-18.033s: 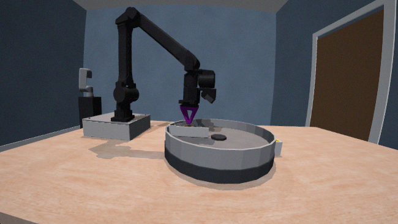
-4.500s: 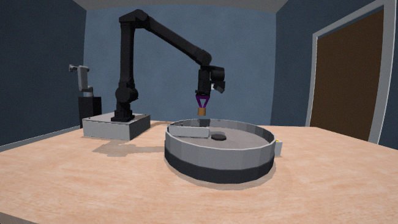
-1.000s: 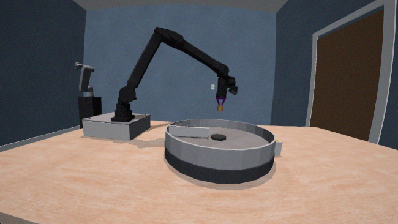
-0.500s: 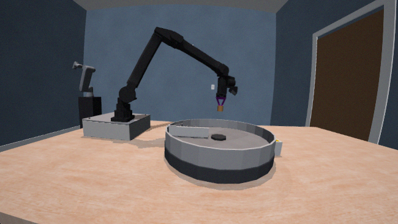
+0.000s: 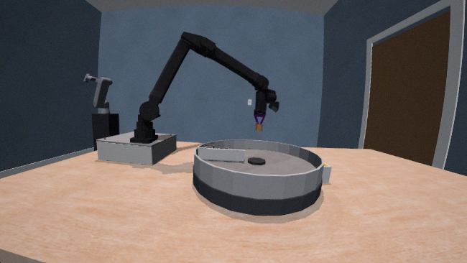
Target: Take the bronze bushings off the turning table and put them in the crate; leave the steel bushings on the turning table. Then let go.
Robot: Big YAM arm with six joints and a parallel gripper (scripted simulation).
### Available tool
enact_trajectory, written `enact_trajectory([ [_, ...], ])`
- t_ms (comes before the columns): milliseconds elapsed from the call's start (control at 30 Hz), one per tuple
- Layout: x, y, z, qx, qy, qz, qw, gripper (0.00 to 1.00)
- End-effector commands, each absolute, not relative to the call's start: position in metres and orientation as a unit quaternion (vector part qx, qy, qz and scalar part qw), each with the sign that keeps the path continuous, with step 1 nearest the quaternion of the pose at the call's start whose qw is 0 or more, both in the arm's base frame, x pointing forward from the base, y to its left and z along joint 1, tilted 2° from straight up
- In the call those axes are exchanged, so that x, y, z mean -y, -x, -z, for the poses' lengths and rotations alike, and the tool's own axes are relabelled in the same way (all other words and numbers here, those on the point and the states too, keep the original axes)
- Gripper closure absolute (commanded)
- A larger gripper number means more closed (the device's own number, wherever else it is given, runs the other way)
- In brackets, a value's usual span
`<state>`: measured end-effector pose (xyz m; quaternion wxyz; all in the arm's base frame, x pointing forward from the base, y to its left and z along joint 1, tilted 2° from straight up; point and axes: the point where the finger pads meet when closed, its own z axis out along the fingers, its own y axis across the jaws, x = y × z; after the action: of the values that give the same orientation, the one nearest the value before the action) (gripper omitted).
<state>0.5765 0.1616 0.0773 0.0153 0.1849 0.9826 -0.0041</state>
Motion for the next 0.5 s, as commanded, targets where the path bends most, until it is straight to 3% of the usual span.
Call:
enact_trajectory([
  [0,-0.168,-0.581,-0.065,-0.982,-0.186,0.004,0.019,1.00],
  [467,-0.167,-0.582,-0.011,-0.982,-0.186,0.004,0.019,1.00],
])
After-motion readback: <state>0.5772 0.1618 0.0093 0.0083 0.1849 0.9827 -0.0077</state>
